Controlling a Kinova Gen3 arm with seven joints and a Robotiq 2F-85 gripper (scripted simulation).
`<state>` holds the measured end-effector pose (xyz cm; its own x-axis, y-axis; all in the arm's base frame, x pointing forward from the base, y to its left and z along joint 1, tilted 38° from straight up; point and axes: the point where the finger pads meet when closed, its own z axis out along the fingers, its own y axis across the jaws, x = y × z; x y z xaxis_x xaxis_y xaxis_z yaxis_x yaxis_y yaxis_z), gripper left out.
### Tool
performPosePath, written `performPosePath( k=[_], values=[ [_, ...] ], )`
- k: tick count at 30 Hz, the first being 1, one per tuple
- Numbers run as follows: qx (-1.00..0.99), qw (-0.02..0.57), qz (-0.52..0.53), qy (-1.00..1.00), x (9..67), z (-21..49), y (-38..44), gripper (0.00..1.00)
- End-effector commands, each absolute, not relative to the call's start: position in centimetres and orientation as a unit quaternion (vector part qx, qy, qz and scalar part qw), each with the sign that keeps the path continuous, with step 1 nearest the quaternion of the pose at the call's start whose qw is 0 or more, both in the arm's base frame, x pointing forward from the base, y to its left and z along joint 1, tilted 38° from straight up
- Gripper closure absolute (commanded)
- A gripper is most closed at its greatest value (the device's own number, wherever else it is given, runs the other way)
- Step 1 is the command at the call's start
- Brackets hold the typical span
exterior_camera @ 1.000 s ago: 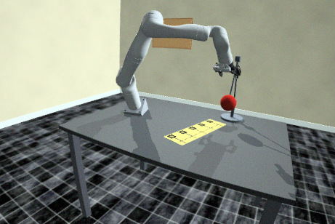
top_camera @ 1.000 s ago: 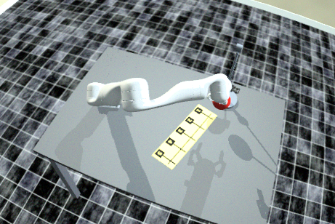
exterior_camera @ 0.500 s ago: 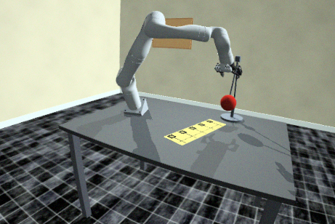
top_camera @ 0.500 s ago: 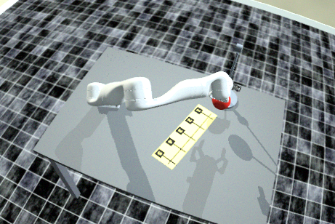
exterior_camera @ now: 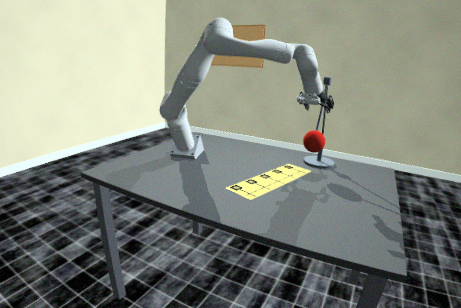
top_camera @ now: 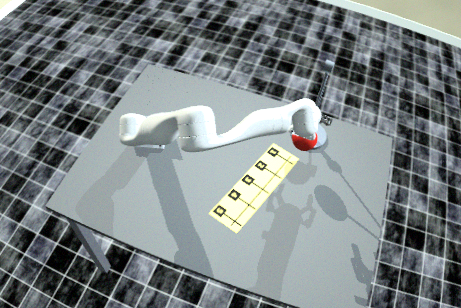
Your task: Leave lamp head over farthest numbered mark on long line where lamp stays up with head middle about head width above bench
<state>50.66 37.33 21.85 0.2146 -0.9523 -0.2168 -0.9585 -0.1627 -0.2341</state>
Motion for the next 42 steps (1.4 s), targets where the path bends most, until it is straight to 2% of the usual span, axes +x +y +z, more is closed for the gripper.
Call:
performPosePath(
  k=[1,27,42],
  values=[
    [-0.763,0.159,0.011,0.626,50.6,21.0,37.6,0.0],
    [-0.763,0.164,0.009,0.625,51.9,15.6,39.3,0.0],
    [-0.764,0.158,0.011,0.625,51.7,14.8,39.3,0.0]
  ],
)
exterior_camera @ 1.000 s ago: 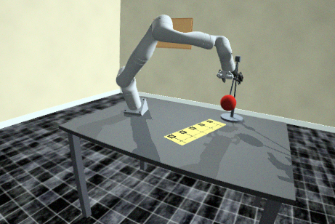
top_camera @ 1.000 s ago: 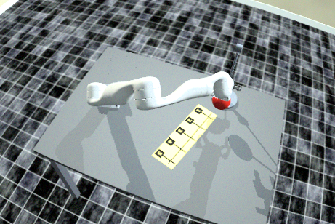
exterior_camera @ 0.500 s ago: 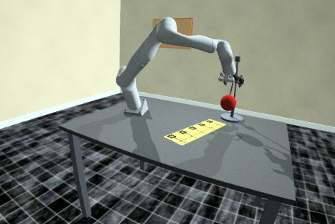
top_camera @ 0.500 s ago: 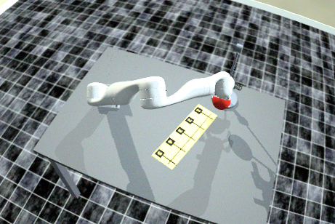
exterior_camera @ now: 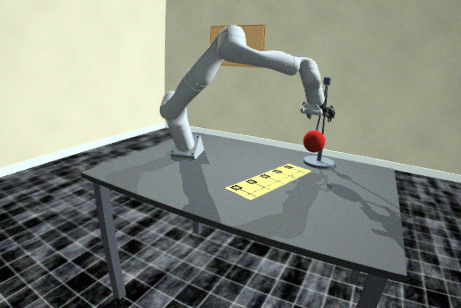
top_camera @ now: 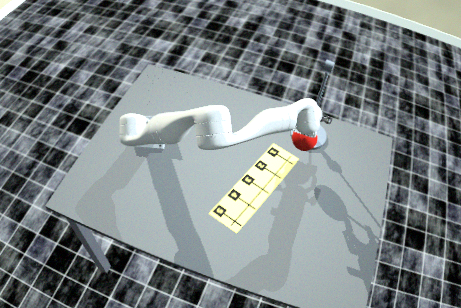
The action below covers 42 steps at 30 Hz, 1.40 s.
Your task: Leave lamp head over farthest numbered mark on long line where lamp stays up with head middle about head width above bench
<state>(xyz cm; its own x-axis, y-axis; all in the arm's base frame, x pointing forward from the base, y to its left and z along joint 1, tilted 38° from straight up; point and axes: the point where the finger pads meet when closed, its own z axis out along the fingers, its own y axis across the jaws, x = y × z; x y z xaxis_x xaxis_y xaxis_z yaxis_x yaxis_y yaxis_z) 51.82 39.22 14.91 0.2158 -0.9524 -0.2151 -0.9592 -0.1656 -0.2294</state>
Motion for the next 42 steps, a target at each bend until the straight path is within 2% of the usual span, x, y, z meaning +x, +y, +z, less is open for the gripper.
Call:
performPosePath(
  k=[1,4,5,42],
  values=[
    [-0.764,0.158,0.011,0.625,51.72,14.73,39.34,0.0],
    [-0.764,0.158,0.012,0.625,51.71,14.67,39.34,0.0],
    [-0.764,0.158,0.012,0.625,51.71,14.68,39.34,1.0],
    [-0.756,0.166,0.006,0.633,51.46,14.7,38.45,1.0]
  ],
)
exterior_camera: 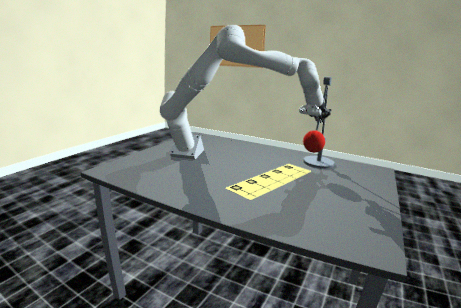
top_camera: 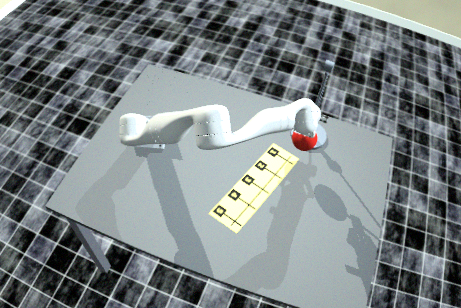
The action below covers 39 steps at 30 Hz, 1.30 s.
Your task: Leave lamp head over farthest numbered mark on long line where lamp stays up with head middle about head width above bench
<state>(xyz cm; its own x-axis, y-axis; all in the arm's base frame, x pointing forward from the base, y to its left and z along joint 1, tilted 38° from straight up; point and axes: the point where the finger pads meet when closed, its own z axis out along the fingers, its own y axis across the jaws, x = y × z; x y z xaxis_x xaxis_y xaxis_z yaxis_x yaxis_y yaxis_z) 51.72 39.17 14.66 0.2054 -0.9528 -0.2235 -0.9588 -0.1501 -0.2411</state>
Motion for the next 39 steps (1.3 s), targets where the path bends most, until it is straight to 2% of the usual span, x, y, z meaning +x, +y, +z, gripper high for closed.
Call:
performPosePath(
  k=[1,28,39],
  values=[
    [-0.754,0.169,0.004,0.635,51.4,14.7,38.2,1.0],
    [-0.699,0.221,-0.03,0.679,49.4,13.4,32.8,1.0],
    [-0.699,0.221,-0.03,0.679,49.3,13.3,32.5,1.0]
  ],
)
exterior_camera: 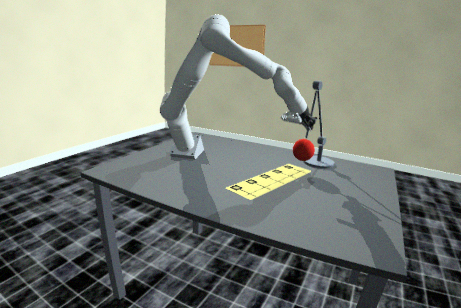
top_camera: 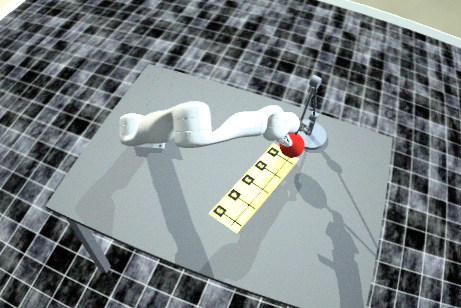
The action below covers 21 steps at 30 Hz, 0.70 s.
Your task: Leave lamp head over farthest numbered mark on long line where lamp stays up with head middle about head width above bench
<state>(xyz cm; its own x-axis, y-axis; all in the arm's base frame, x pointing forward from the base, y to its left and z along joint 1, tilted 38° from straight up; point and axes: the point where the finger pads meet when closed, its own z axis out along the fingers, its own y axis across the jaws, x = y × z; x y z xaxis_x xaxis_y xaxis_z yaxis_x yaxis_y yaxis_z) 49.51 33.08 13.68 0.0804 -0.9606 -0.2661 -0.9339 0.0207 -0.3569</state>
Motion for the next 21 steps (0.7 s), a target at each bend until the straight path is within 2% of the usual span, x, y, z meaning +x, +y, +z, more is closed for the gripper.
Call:
performPosePath(
  k=[1,8,9,21],
  values=[
    [-0.699,0.221,-0.03,0.679,49.27,13.31,32.49,1.0],
    [-0.699,0.221,-0.03,0.679,49.19,13.25,32.36,1.0],
    [-0.699,0.221,-0.03,0.679,49.21,13.28,32.4,0.0],
    [-0.699,0.227,-0.03,0.677,49.36,13.64,32.87,0.0]
  ],
)
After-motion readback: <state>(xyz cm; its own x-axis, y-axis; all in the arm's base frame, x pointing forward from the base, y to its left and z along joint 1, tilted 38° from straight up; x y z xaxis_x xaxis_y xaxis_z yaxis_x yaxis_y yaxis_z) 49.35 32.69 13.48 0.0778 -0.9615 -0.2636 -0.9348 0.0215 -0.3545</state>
